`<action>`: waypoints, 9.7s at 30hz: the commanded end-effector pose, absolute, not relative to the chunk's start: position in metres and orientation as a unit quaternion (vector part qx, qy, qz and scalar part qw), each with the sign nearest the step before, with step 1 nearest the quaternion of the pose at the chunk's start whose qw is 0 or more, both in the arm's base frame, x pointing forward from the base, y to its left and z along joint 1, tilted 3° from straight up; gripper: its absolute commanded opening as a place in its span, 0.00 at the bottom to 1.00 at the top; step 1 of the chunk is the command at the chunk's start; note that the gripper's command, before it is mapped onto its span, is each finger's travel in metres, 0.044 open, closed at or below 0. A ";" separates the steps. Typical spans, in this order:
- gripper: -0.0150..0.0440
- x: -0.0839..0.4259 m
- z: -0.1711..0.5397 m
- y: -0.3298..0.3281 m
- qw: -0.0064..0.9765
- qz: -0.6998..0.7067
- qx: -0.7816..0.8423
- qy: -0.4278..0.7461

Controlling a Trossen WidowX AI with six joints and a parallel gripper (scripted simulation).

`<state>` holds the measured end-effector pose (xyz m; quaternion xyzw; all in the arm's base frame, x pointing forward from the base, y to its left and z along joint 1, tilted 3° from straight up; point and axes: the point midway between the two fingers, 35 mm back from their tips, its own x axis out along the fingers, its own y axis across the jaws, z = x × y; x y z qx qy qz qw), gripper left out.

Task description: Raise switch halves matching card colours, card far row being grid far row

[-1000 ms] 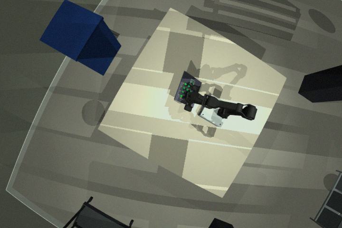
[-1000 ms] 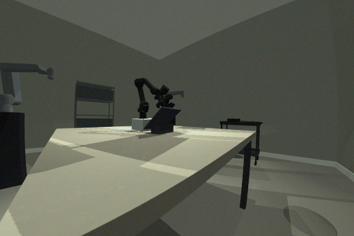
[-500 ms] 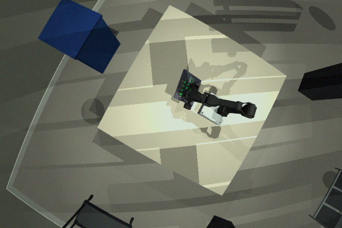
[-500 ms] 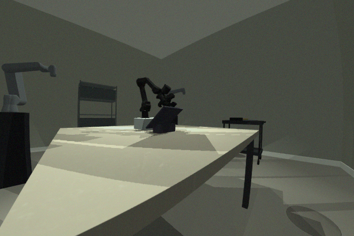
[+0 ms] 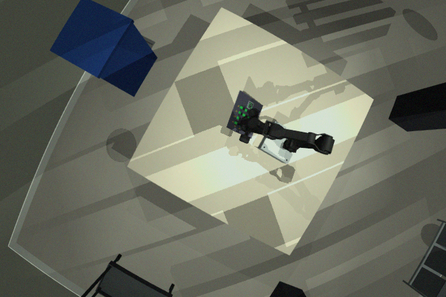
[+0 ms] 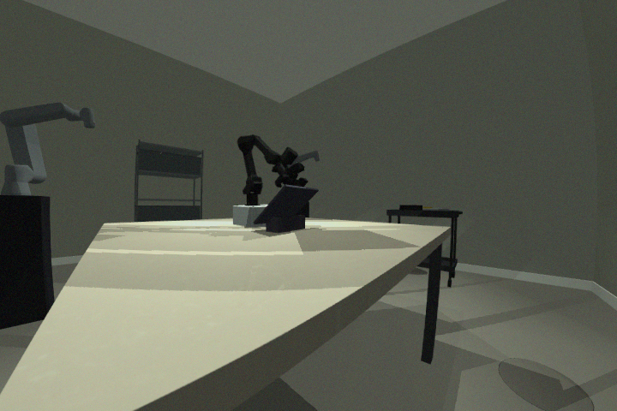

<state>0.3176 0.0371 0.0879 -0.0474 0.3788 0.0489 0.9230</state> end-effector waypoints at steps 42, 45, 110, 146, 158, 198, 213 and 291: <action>0.25 0.262 0.118 0.032 0.917 0.048 -0.047 0.394; 0.25 0.262 0.116 0.031 0.916 0.048 -0.047 0.394; 0.25 0.303 0.074 0.035 0.912 0.047 -0.048 0.404; 0.25 0.306 0.070 0.035 0.912 0.047 -0.048 0.404; 0.25 0.262 0.116 0.031 0.917 0.048 -0.047 0.394; 0.25 0.306 0.077 0.002 0.912 0.047 -0.050 0.404; 0.25 0.306 0.077 0.002 0.912 0.047 -0.050 0.404; 0.25 0.261 0.111 -0.055 0.915 0.047 -0.053 0.397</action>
